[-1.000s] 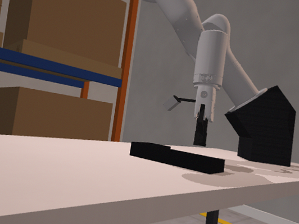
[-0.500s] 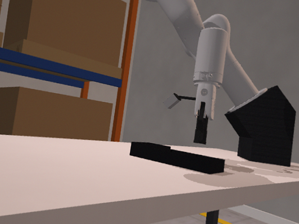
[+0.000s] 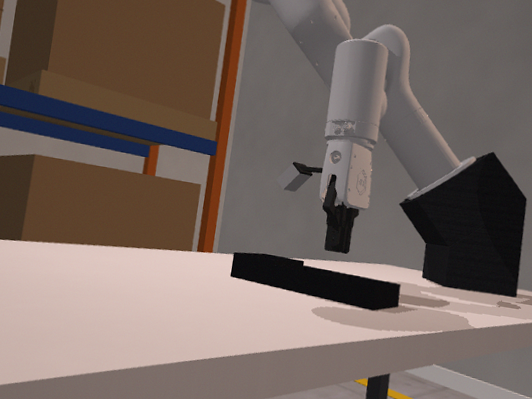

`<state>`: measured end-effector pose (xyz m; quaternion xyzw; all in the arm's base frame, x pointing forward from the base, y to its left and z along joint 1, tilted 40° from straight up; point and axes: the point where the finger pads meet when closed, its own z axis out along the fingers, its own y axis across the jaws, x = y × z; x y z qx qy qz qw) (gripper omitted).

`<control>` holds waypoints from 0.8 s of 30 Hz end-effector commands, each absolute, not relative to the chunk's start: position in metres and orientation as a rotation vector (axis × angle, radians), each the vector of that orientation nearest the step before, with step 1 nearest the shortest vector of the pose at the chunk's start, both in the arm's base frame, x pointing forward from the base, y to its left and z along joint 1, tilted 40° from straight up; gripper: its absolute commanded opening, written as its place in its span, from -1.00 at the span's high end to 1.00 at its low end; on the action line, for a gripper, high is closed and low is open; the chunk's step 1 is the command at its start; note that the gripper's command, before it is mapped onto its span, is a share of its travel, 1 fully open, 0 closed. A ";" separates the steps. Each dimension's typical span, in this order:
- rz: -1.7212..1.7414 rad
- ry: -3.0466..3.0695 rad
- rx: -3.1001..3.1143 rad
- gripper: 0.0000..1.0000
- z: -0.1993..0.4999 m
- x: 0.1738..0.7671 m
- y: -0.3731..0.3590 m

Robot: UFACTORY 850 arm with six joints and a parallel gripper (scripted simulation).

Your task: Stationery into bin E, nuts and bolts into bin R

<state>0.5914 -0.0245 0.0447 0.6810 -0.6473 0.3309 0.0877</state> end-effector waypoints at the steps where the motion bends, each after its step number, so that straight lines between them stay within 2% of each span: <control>1: 1.007 -2.028 1.961 1.00 0.059 0.616 -0.029; 7: 1.008 -2.028 1.961 1.00 0.069 0.634 -0.033; 24: 1.007 -2.028 1.961 1.00 0.064 0.631 -0.034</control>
